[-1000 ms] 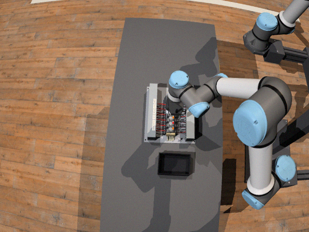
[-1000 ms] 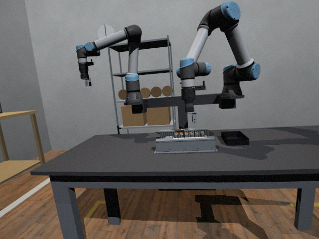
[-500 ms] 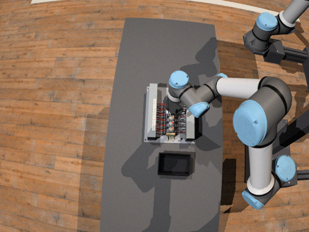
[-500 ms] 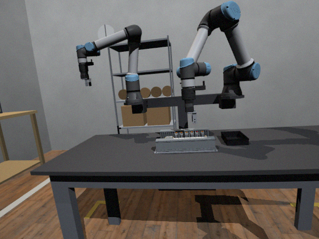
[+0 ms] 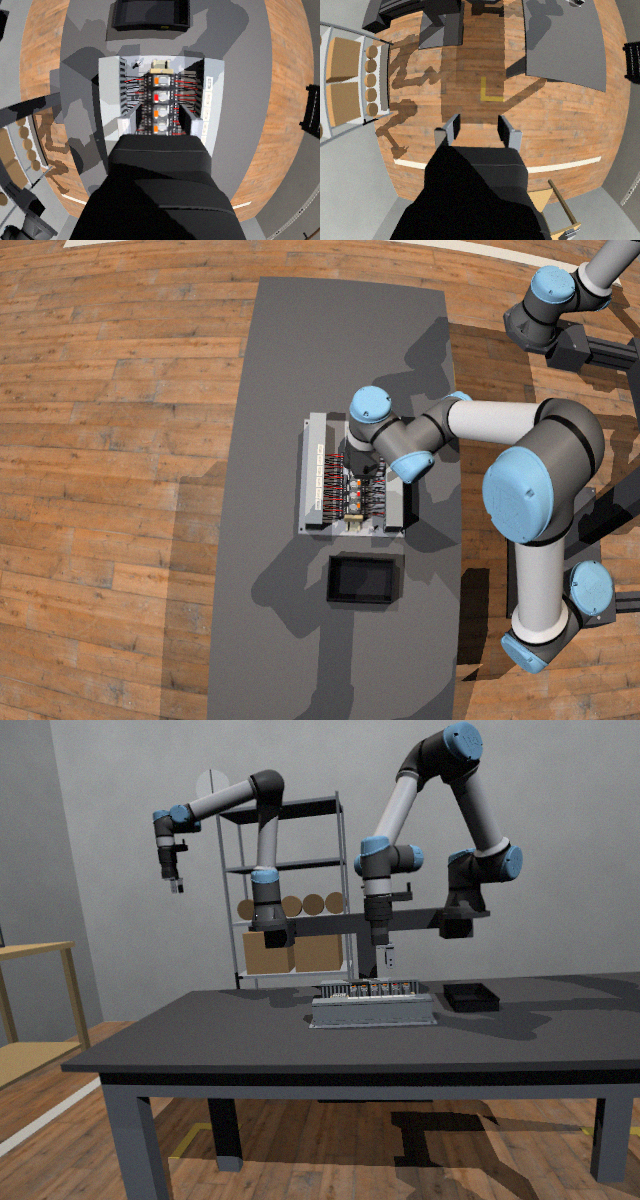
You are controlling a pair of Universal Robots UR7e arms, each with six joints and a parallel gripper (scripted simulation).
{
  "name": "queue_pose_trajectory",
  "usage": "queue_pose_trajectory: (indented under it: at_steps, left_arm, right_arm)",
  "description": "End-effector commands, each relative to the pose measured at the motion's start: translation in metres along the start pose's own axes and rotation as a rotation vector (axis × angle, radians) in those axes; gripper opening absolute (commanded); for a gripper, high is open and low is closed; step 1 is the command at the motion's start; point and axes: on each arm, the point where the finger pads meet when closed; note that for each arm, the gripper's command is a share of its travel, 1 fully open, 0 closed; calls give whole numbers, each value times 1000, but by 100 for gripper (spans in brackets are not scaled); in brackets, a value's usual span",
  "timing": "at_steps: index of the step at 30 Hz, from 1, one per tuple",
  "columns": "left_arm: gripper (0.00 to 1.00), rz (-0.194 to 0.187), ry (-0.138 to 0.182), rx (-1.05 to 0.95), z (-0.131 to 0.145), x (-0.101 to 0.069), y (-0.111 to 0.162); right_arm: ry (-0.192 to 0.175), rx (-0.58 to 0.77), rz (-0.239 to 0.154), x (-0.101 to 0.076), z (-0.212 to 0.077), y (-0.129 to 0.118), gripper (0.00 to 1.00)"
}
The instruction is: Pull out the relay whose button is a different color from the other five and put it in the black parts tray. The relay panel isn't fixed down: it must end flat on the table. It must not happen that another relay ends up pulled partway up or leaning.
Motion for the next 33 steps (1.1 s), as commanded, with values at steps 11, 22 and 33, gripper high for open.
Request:
queue_pose_trajectory:
  at_steps: [11,22,33]
  left_arm:
    - [98,-2,-1,0,0,4,8]
    - [98,-2,-1,0,0,7,12]
    - [98,-2,-1,0,0,7,12]
  right_arm:
    - [0,0,-1,0,0,0,100]
    - [0,0,-1,0,0,0,100]
    - [0,0,-1,0,0,0,100]
Point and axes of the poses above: on each arm, the point where the finger pads meet when closed, its own x axis out along the fingers, its own z axis across the jaws, y = z × x, and after that the axes turned 1 degree about x, right-handed
